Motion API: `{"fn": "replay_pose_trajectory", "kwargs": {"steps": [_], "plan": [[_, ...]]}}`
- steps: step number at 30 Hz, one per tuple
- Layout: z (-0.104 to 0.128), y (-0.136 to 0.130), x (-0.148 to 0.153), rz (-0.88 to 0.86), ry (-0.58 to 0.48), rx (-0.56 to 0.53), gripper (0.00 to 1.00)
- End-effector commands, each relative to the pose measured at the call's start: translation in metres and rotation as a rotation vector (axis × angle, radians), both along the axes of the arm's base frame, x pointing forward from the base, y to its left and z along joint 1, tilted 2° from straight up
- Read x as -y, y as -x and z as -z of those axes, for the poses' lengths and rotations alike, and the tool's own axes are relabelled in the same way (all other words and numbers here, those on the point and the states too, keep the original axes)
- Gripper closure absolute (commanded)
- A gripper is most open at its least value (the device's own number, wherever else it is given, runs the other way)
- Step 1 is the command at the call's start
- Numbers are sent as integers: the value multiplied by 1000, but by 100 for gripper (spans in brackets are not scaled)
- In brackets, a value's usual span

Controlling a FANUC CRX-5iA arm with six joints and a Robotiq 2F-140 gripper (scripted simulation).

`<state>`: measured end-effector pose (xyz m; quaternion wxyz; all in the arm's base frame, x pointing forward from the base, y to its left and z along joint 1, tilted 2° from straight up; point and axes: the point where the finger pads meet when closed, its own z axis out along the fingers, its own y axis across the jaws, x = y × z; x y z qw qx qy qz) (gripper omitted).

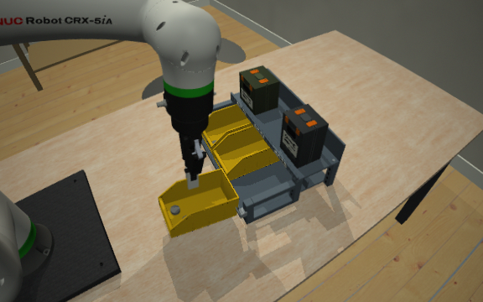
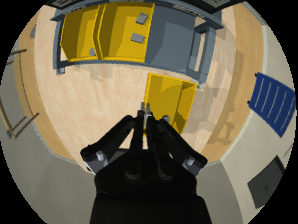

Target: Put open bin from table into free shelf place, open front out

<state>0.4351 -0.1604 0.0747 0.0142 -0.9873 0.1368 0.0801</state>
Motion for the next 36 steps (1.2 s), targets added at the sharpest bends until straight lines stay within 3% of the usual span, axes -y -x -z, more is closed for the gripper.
{"fn": "replay_pose_trajectory", "kwargs": {"steps": [1,36], "plan": [[0,0,0,0,0,0,100],[0,-9,3,0,0,0,100]]}}
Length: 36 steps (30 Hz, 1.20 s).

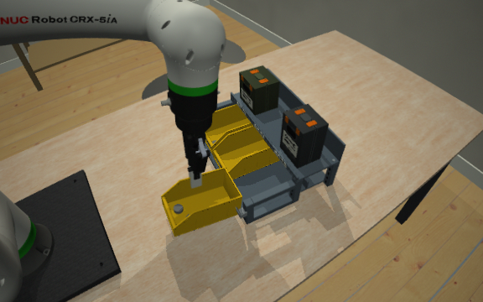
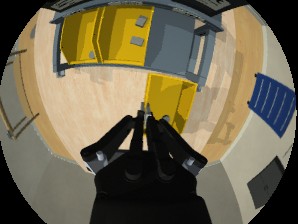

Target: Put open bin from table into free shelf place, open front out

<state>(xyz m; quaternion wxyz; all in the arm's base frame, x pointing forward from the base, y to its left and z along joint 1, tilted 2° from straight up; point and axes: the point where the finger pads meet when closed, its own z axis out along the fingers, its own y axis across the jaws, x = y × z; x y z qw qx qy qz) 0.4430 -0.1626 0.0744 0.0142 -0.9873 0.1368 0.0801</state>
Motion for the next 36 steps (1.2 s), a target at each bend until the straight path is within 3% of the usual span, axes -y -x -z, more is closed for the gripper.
{"fn": "replay_pose_trajectory", "kwargs": {"steps": [1,36], "plan": [[0,-2,1,0,0,0,100],[1,-32,9,0,0,0,100]]}}
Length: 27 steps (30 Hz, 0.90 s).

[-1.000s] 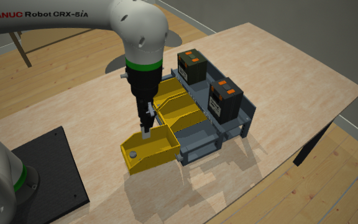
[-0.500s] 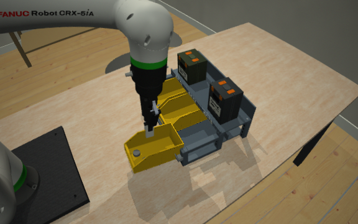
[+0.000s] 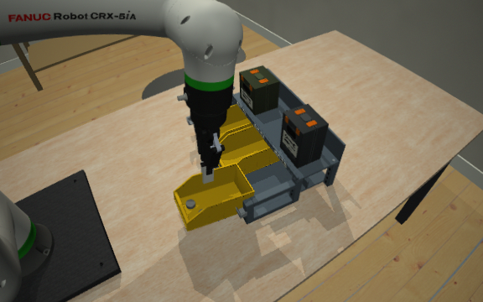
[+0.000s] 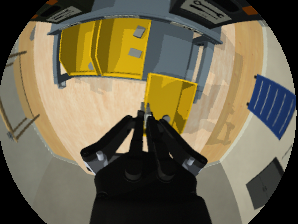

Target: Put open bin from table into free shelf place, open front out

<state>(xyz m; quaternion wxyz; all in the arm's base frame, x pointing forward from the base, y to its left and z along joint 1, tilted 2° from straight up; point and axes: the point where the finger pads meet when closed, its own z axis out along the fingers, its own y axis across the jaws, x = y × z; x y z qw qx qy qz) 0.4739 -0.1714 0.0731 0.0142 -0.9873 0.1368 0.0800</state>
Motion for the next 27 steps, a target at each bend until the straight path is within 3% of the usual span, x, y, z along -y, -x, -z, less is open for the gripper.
{"fn": "replay_pose_trajectory", "kwargs": {"steps": [1,27], "plan": [[0,-1,0,0,0,0,100],[1,-29,8,0,0,0,100]]}}
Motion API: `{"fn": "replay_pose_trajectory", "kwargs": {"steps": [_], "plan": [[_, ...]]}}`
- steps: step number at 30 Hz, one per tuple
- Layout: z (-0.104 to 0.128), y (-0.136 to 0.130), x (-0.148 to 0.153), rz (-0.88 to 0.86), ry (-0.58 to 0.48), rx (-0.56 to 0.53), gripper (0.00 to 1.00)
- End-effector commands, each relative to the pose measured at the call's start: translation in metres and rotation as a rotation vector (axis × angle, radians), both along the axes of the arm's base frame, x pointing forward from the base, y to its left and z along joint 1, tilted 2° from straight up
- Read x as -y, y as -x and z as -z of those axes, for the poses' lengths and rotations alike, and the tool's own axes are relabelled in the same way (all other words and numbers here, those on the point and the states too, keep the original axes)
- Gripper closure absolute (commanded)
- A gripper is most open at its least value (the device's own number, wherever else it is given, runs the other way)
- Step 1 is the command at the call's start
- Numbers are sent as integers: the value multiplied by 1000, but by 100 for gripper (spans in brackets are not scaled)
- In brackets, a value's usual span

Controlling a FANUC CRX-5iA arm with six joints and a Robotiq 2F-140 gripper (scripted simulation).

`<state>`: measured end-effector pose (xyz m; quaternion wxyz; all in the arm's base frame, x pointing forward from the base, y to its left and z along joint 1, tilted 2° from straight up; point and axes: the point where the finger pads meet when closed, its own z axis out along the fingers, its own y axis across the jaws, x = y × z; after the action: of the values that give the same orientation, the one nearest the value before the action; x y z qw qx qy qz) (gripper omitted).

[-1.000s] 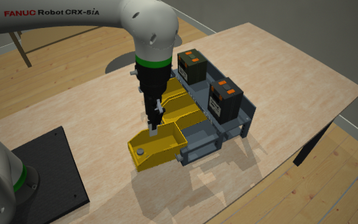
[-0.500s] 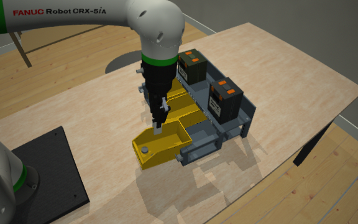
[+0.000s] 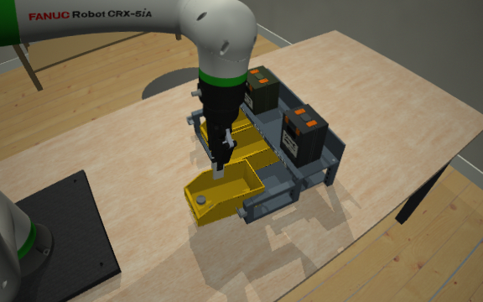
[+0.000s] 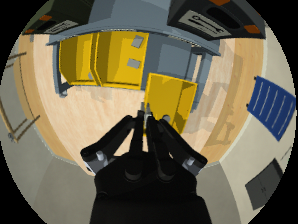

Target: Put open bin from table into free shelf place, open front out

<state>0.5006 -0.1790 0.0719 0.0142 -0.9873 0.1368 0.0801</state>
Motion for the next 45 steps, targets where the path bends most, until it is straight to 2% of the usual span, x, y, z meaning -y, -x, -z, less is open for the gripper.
{"fn": "replay_pose_trajectory", "kwargs": {"steps": [1,45], "plan": [[0,-3,1,0,0,0,100],[1,-25,7,0,0,0,100]]}}
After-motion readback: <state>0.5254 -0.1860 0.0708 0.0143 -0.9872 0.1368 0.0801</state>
